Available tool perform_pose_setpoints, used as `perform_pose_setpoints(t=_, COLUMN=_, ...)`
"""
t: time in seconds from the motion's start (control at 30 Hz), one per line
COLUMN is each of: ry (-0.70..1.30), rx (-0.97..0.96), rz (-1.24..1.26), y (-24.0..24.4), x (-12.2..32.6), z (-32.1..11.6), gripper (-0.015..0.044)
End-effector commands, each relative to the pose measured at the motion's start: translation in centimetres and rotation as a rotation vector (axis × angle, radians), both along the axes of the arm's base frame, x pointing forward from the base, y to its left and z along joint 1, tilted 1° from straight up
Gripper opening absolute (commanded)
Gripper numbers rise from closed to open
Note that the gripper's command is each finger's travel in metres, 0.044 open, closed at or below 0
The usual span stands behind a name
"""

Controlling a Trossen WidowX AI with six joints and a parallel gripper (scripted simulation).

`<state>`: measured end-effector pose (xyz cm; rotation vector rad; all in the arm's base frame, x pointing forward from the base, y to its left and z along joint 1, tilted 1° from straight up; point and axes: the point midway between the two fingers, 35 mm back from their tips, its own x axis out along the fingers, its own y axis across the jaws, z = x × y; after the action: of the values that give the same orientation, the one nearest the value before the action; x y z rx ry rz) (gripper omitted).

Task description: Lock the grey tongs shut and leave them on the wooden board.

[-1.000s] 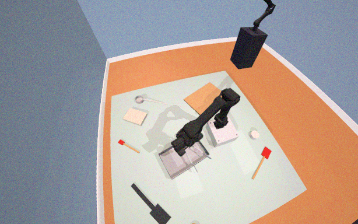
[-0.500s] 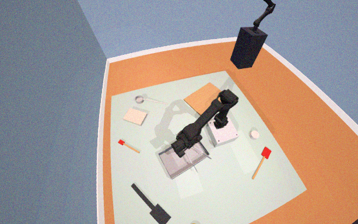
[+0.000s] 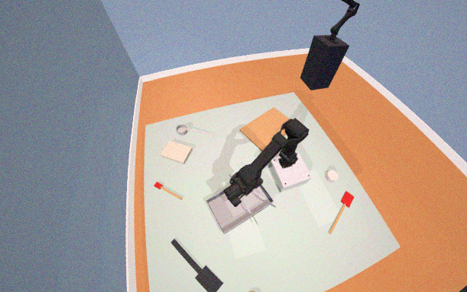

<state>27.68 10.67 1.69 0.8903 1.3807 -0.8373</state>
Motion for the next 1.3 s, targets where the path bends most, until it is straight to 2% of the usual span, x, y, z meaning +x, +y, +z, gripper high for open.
perform_pose_setpoints(t=0.0, ry=0.003, rx=0.002, rz=0.002, y=0.0, x=-0.1, z=-0.8, gripper=0.044)
perform_pose_setpoints(t=0.67, ry=0.003, rx=0.001, rz=0.002, y=0.0, x=-0.4, z=-3.8, gripper=0.044)
perform_pose_setpoints(t=0.77, ry=0.002, rx=-0.001, rz=0.002, y=0.0, x=-0.3, z=-3.4, gripper=0.0361)
perform_pose_setpoints(t=1.27, ry=0.002, rx=-0.001, rz=0.002, y=0.0, x=-0.3, z=-3.4, gripper=0.0261)
